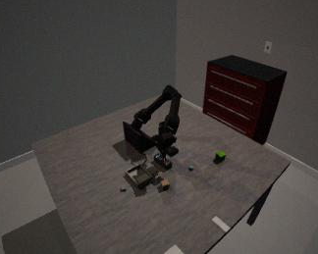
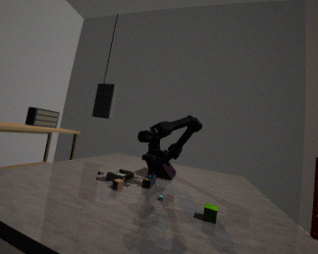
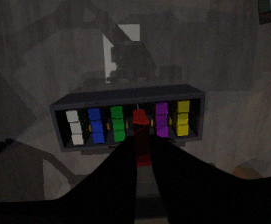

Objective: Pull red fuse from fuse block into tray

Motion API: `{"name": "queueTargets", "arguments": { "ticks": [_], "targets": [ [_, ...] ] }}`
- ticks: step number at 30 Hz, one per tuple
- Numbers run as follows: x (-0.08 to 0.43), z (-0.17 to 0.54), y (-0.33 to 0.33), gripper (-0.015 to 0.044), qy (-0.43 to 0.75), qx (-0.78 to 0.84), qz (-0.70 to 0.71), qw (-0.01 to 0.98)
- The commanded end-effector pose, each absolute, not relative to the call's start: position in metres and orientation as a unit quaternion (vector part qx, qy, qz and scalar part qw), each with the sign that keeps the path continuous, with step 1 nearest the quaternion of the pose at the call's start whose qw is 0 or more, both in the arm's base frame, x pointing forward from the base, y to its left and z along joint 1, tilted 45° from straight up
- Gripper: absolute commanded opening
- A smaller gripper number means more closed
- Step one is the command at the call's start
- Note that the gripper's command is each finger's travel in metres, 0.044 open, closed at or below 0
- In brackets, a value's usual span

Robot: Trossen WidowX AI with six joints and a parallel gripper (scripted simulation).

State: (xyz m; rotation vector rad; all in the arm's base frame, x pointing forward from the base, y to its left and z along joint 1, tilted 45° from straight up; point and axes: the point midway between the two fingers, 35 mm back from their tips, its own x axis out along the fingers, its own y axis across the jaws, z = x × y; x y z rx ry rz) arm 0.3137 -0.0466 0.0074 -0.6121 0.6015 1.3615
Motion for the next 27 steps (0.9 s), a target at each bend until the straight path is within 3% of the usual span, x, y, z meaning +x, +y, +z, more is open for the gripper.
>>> {"name": "queueTargets", "arguments": {
  "ticks": [1,27],
  "targets": [
    [0.314,0.010,-0.050,0.0000,0.269,-0.278,0.609,0.693],
    [0.315,0.006,-0.089,0.0000,0.272,-0.280,0.607,0.692]
  ]
}}
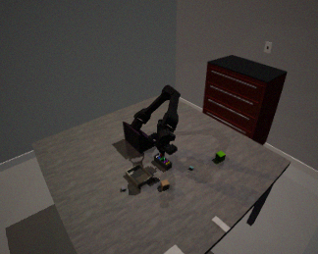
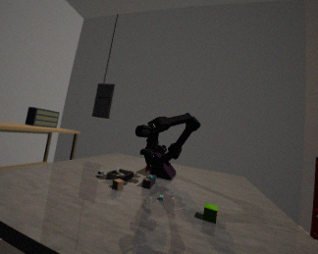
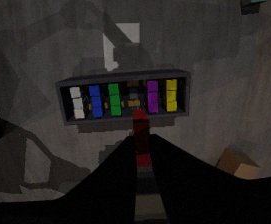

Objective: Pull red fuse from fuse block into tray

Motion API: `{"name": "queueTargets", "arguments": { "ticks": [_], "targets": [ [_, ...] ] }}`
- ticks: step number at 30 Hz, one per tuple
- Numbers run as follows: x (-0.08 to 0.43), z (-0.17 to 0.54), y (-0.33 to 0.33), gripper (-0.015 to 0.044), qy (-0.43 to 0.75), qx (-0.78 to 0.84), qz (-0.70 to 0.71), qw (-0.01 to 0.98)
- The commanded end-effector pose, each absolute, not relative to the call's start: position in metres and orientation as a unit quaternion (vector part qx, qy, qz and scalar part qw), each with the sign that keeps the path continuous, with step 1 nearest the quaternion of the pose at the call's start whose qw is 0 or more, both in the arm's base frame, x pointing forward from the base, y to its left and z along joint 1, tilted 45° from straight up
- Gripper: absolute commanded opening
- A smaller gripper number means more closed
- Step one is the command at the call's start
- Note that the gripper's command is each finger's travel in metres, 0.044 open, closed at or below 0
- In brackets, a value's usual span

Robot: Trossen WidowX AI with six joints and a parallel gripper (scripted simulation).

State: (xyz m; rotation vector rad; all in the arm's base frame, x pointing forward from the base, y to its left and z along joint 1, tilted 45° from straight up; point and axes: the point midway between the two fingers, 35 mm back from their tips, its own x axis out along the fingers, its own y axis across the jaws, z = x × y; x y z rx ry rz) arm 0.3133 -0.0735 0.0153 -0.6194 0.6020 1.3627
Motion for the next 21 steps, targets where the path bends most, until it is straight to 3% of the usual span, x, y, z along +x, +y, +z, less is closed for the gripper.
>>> {"name": "queueTargets", "arguments": {
  "ticks": [1,21],
  "targets": [
    [0.315,0.002,-0.093,0.0000,0.272,-0.281,0.607,0.692],
    [0.297,-0.079,-0.175,0.0000,0.273,-0.282,0.606,0.691]
  ]
}}
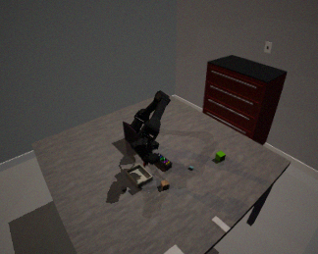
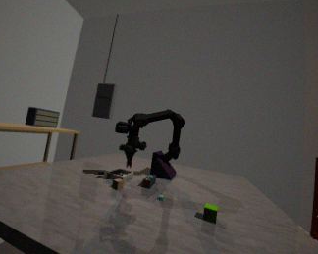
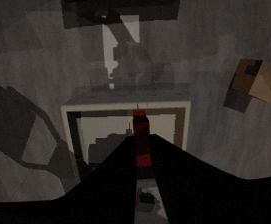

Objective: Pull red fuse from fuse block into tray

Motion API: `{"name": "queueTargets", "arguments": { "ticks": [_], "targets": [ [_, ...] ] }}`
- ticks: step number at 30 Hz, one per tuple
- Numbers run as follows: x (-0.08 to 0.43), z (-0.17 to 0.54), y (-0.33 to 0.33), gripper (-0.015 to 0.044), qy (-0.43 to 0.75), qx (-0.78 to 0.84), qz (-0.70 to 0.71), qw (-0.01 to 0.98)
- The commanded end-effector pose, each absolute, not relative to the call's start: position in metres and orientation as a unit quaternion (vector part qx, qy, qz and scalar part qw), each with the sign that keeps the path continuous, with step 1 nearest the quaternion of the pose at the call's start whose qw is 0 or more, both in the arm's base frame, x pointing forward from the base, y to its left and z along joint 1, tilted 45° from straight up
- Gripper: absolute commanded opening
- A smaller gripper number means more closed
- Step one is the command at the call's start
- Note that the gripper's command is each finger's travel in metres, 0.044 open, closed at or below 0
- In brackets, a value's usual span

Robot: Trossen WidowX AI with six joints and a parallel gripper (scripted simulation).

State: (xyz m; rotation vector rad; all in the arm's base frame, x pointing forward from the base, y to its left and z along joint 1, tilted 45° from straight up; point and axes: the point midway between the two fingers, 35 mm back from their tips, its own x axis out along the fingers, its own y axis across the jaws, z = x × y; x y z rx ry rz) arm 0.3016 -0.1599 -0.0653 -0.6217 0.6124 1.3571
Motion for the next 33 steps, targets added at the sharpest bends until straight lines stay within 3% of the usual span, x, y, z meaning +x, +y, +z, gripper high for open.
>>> {"name": "queueTargets", "arguments": {
  "ticks": [1,33],
  "targets": [
    [0.295,-0.083,-0.178,0.0000,0.273,-0.282,0.607,0.691],
    [0.292,-0.124,-0.165,0.0000,0.271,-0.282,0.607,0.692]
  ]
}}
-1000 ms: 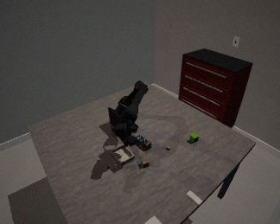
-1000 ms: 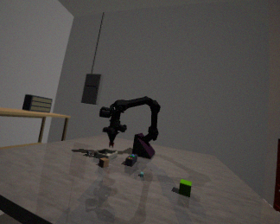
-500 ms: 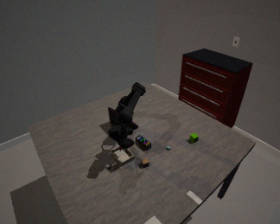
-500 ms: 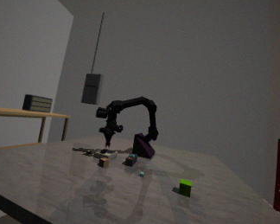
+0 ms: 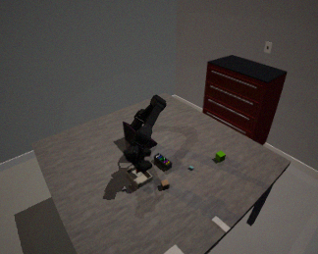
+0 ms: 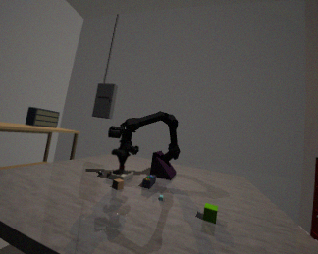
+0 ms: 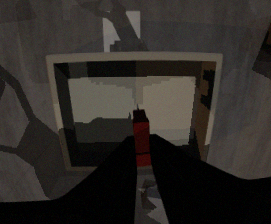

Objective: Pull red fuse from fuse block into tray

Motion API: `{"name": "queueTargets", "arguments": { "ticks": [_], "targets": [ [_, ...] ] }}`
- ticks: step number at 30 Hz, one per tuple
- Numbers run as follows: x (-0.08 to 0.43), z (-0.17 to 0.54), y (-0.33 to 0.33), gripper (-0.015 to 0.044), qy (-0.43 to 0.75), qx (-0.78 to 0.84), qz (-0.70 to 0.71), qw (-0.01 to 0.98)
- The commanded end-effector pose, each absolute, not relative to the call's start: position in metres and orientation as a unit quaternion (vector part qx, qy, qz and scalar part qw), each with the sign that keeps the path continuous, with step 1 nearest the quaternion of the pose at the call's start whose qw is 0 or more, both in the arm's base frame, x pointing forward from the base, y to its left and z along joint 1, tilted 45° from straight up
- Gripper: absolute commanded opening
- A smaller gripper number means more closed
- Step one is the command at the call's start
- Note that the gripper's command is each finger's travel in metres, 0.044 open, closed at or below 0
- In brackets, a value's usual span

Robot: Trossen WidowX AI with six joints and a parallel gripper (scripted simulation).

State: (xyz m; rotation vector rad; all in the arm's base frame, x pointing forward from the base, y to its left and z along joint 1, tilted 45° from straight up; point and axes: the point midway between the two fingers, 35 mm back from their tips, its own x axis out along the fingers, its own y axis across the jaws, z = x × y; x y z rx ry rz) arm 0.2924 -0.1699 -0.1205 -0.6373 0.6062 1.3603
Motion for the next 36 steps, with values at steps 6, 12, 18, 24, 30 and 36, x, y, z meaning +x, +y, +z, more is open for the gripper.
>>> {"name": "queueTargets", "arguments": {
  "ticks": [6,12,18,24,30,36],
  "targets": [
    [0.293,-0.125,-0.165,0.0053,0.271,-0.285,0.609,0.689],
    [0.293,-0.125,-0.165,0.0210,0.271,-0.285,0.609,0.689],
    [0.292,-0.116,-0.174,0.0330,0.271,-0.284,0.608,0.690],
    [0.288,-0.098,-0.190,0.0330,0.272,-0.282,0.607,0.691],
    [0.288,-0.098,-0.190,0.0330,0.272,-0.282,0.607,0.691],
    [0.287,-0.100,-0.188,0.0330,0.272,-0.278,0.607,0.693]
  ]
}}
